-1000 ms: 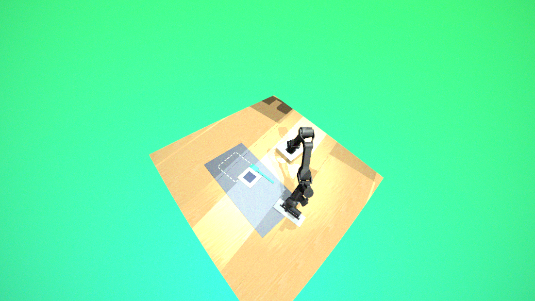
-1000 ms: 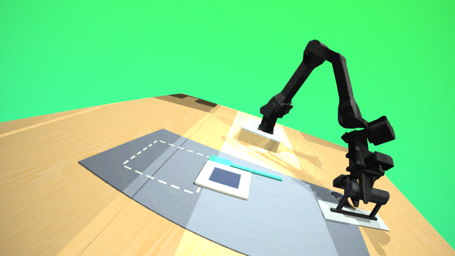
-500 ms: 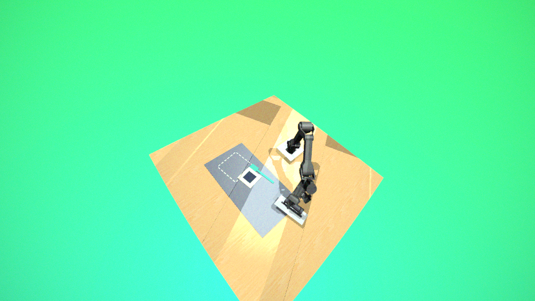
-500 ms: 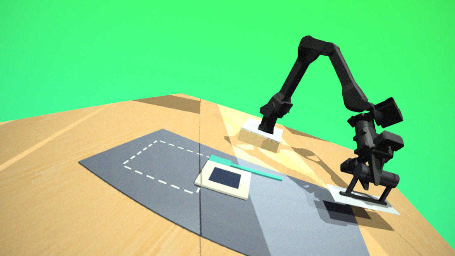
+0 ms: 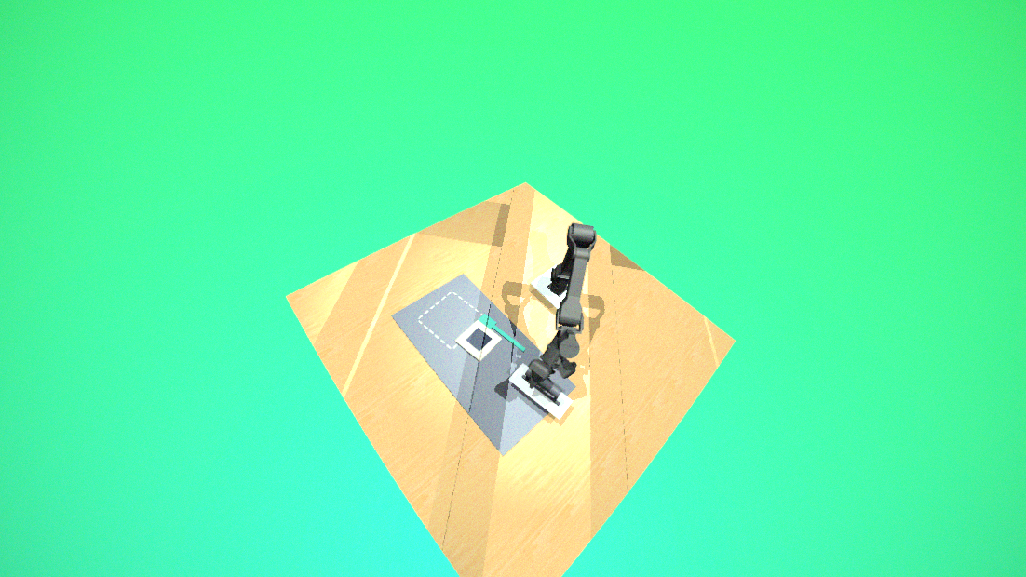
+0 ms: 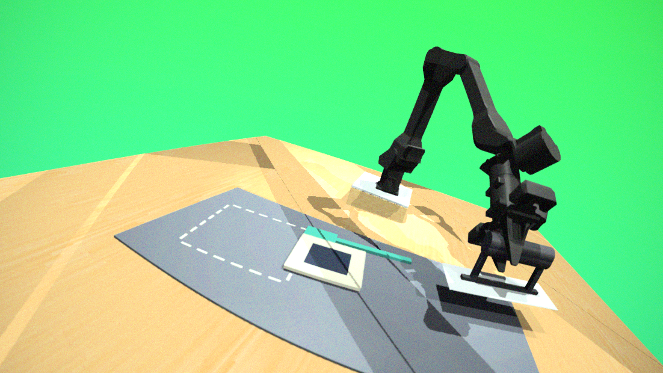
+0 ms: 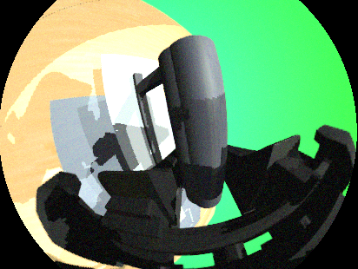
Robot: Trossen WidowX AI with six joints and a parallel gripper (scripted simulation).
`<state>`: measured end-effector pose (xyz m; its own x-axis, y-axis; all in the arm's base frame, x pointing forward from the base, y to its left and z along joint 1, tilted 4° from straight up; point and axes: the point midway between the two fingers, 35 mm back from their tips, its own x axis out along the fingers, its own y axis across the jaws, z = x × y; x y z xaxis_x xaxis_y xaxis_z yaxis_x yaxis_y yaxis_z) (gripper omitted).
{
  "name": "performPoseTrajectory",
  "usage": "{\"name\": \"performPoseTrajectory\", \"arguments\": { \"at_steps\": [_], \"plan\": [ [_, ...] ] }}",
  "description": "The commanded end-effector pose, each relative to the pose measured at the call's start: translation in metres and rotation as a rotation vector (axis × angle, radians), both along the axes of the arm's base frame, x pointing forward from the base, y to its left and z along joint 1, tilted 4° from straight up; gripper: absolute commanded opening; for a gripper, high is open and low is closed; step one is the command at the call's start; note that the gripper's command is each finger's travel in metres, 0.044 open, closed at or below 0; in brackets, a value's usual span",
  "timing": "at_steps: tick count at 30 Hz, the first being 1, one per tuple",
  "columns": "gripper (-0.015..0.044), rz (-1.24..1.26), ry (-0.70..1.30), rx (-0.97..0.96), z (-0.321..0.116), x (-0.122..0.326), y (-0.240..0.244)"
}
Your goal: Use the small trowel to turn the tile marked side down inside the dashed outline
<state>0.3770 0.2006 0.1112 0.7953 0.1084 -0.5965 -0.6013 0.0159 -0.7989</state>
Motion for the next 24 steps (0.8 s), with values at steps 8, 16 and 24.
{"name": "performPoseTrajectory", "arguments": {
  "at_steps": [8, 16, 24],
  "plan": [
    [0.0000, 0.002, -0.012, 0.042, -0.004, 0.000, -0.067],
    [0.0000, 0.002, -0.029, 0.062, -0.009, -0.009, -0.109],
    [0.0000, 0.002, -0.029, 0.063, -0.018, -0.009, -0.110]
  ]
}}
